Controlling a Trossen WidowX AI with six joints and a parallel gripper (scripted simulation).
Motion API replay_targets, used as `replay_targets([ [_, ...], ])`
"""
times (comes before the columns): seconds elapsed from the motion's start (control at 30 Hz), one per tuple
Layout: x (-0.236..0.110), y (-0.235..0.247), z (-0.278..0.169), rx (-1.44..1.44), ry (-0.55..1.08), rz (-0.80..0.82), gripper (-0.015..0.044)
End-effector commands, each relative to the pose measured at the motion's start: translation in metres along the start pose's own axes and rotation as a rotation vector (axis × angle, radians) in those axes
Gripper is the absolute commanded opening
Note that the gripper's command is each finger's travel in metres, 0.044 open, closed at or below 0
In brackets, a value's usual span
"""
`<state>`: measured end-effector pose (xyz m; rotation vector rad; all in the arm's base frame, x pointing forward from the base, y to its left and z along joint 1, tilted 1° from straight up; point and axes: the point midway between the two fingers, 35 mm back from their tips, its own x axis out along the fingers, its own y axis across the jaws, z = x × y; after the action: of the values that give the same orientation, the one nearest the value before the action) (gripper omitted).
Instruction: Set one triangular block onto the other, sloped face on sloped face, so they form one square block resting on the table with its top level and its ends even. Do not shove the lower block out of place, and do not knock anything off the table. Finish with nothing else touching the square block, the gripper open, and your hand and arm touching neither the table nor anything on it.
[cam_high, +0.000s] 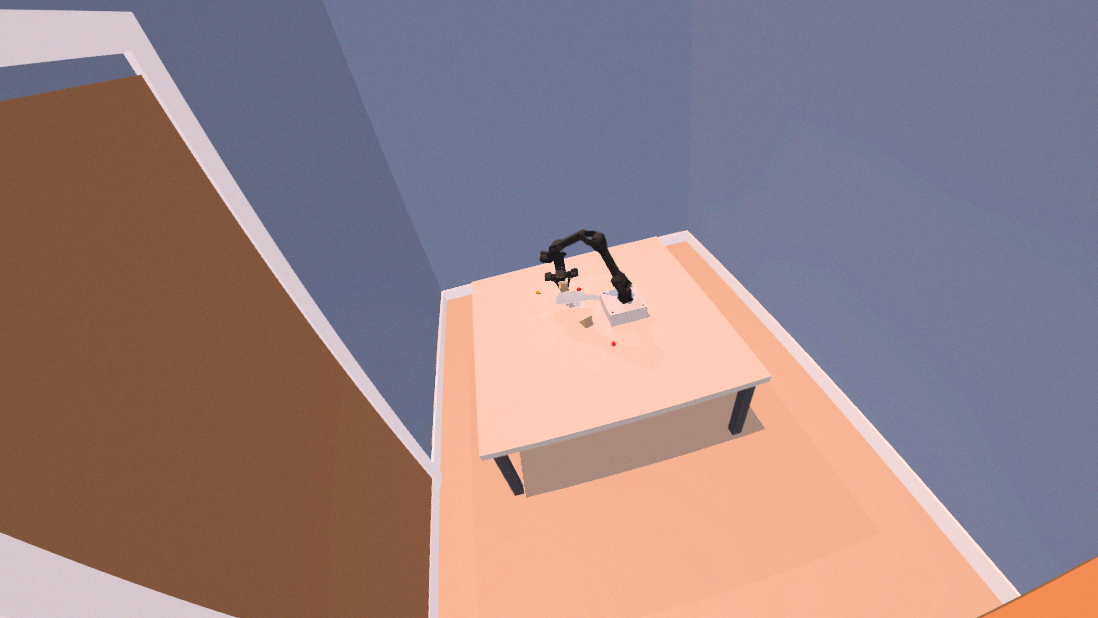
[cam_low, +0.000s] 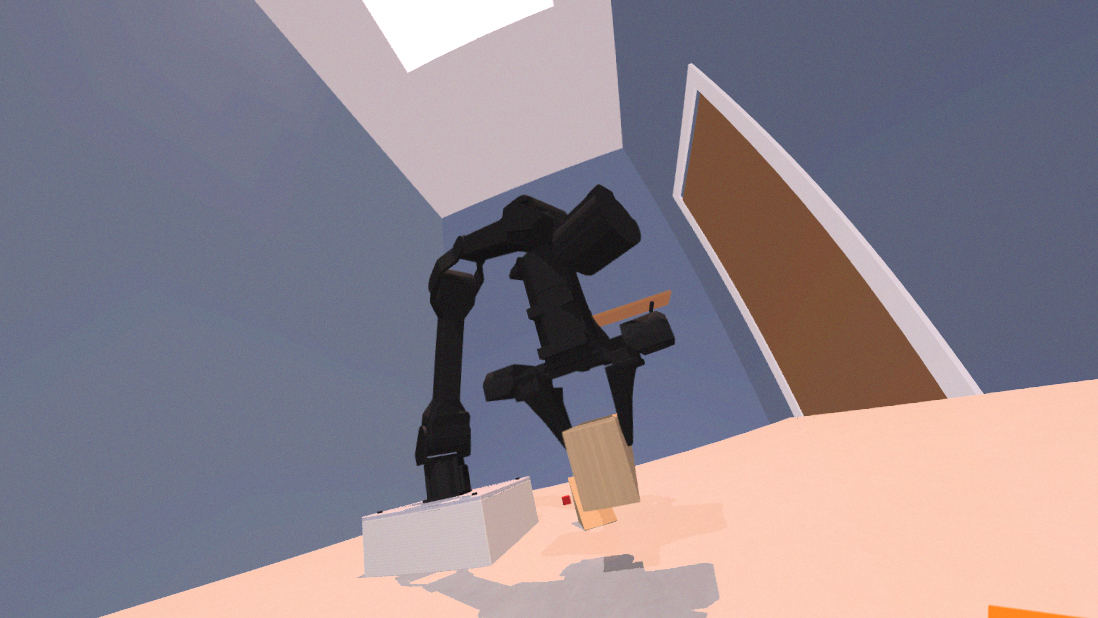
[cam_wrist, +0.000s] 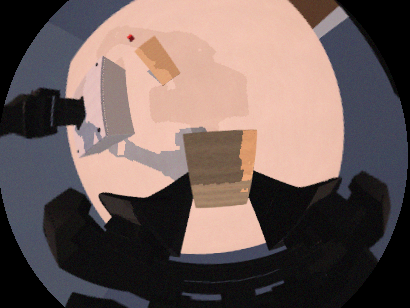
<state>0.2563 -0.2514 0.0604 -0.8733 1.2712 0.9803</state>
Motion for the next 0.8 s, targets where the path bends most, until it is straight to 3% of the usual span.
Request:
replay_targets([
  [0.0, -0.001, 0.001, 0.0, -0.127, 0.03, 0.001, 0.0],
  [0.37, -0.004, -0.001, 0.001, -0.482, 0.106, 0.01, 0.0],
  [0.77, -0.011, 0.002, 0.022, -0.503, 0.109, 0.011, 0.0],
])
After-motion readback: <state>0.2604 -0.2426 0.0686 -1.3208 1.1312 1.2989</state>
